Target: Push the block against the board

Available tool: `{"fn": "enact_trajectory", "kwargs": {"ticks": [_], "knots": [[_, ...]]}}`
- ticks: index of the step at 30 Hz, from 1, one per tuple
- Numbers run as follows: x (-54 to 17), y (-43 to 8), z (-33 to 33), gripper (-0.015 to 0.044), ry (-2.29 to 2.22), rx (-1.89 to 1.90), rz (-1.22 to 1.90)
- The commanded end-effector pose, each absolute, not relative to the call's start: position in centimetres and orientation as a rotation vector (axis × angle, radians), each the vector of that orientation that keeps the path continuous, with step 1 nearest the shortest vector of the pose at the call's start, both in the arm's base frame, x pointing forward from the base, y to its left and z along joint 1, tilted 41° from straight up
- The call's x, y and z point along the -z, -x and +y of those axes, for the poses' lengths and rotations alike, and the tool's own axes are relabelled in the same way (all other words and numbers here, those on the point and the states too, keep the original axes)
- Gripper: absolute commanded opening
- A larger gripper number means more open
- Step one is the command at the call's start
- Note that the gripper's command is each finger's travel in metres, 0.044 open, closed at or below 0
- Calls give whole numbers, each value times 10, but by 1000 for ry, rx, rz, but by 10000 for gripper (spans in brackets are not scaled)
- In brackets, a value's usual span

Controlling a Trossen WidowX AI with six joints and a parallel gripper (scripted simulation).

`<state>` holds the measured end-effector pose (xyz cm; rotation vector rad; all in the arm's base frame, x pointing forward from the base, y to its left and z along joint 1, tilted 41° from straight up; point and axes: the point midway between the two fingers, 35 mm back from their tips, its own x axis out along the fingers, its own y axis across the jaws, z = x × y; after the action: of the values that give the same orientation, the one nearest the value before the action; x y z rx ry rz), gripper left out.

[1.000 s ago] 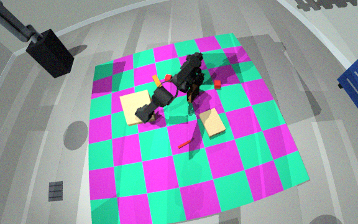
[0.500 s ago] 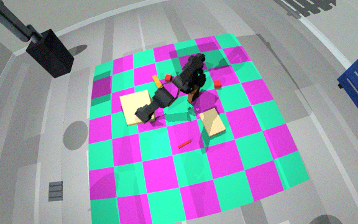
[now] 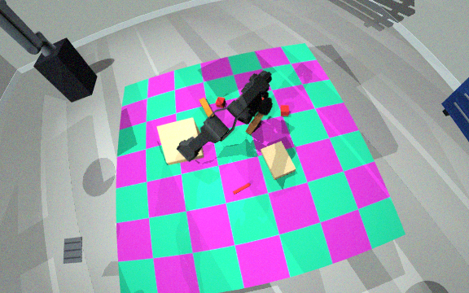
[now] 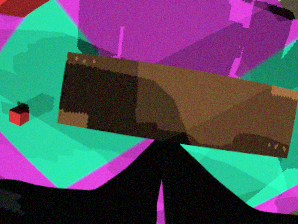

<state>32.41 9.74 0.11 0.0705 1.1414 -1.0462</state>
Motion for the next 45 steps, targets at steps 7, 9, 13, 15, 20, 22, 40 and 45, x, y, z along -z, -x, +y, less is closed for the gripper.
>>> {"fn": "enact_trajectory", "kwargs": {"ticks": [7,9,13,15,20,22,40,45], "knots": [[-5,-329,91,0,-67,1050,1139],[-5,-329,92,0,-67,1050,1139],[-2,-325,95,0,-67,1050,1140],[0,-323,97,0,-68,1050,1140],[4,-318,102,0,-68,1049,1141],[5,-315,104,0,-68,1049,1141],[19,-295,118,0,-67,1050,1142],[-7,-300,138,0,-69,1046,1141]]}}
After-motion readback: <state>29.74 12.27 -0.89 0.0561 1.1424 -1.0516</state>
